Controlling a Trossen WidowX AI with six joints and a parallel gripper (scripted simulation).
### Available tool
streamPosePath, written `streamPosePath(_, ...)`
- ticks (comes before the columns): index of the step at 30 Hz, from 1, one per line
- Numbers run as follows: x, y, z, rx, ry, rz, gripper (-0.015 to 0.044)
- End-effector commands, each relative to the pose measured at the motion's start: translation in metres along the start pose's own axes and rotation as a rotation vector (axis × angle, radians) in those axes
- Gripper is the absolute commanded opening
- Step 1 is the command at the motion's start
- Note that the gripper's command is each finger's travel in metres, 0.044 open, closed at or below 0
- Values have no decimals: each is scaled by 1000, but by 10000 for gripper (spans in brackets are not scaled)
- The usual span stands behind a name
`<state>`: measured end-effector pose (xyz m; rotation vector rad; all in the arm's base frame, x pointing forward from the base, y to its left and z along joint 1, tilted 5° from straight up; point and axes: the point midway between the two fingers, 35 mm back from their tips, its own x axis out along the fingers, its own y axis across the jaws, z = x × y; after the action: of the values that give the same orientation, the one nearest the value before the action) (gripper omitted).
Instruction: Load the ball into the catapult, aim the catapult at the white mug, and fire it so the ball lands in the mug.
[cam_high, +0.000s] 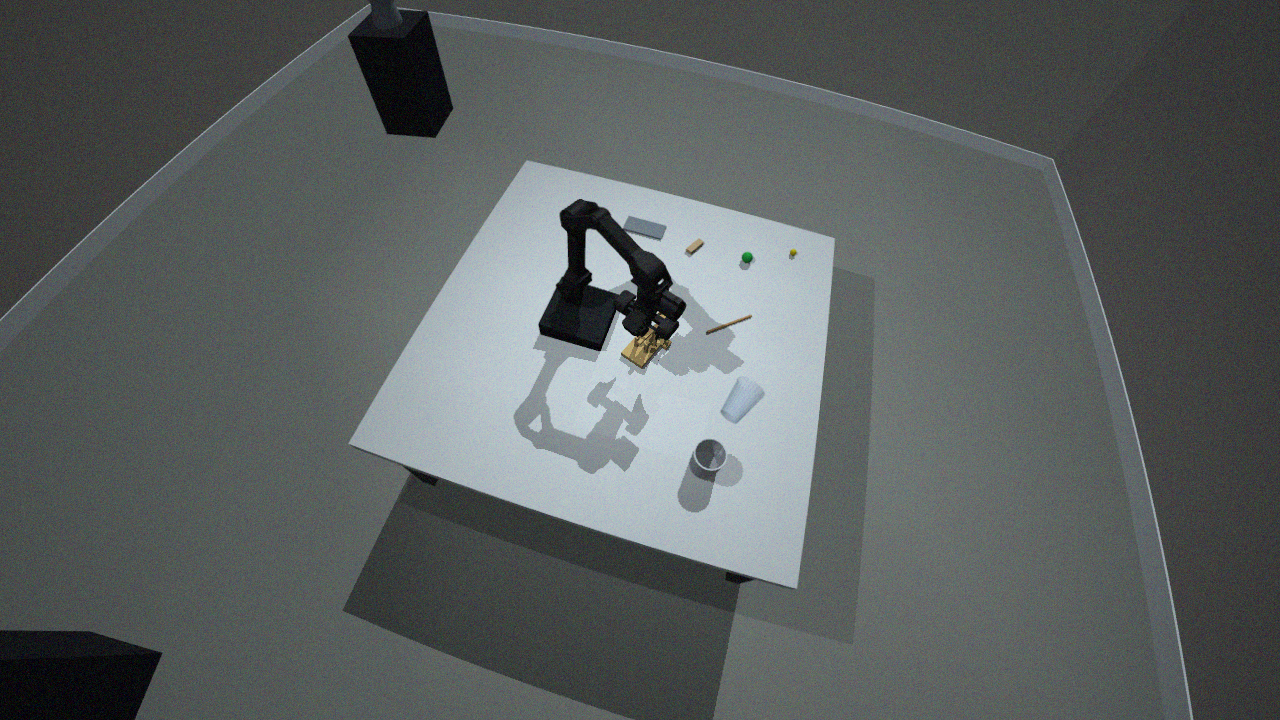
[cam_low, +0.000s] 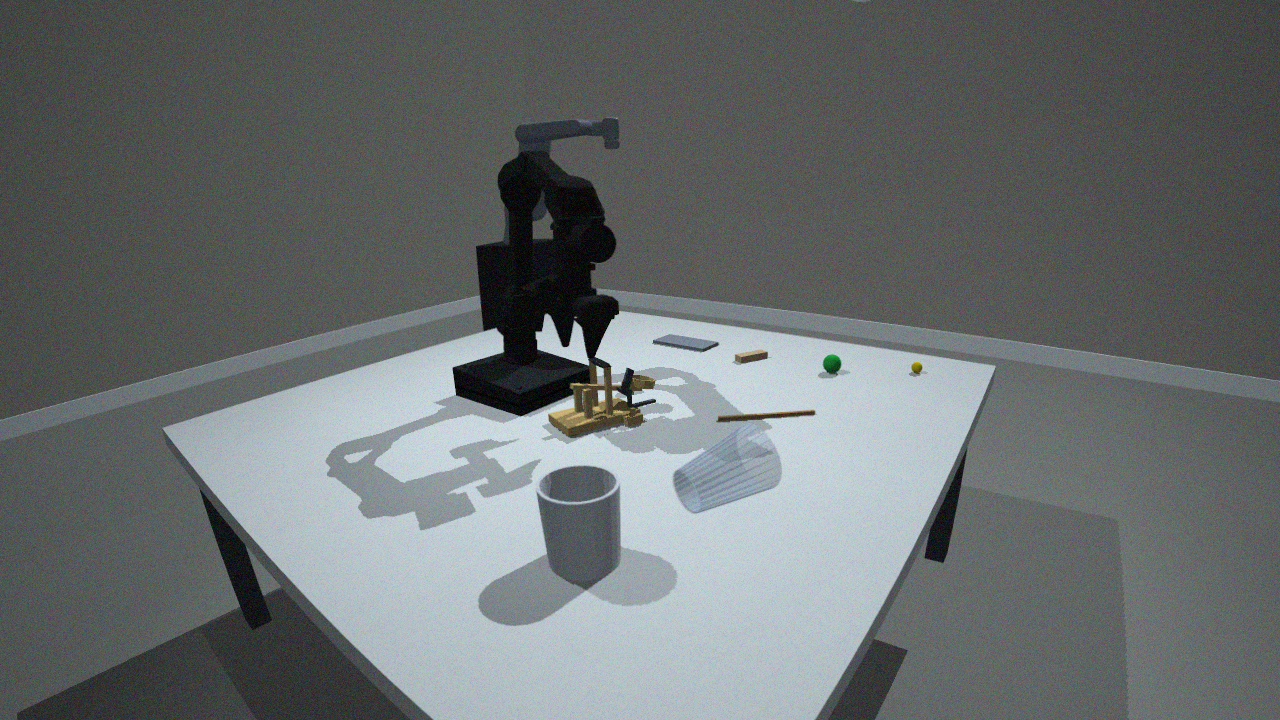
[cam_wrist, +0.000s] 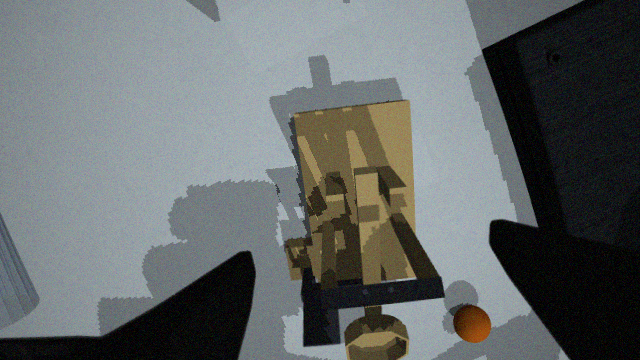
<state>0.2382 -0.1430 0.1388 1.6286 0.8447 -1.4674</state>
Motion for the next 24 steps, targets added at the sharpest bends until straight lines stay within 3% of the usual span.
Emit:
streamPosePath(1,18,-3,0,7,7,-16,440)
streamPosePath(4,46,-5,2,7,7,-16,440)
streamPosePath(24,73,-5,2,7,7,-16,440)
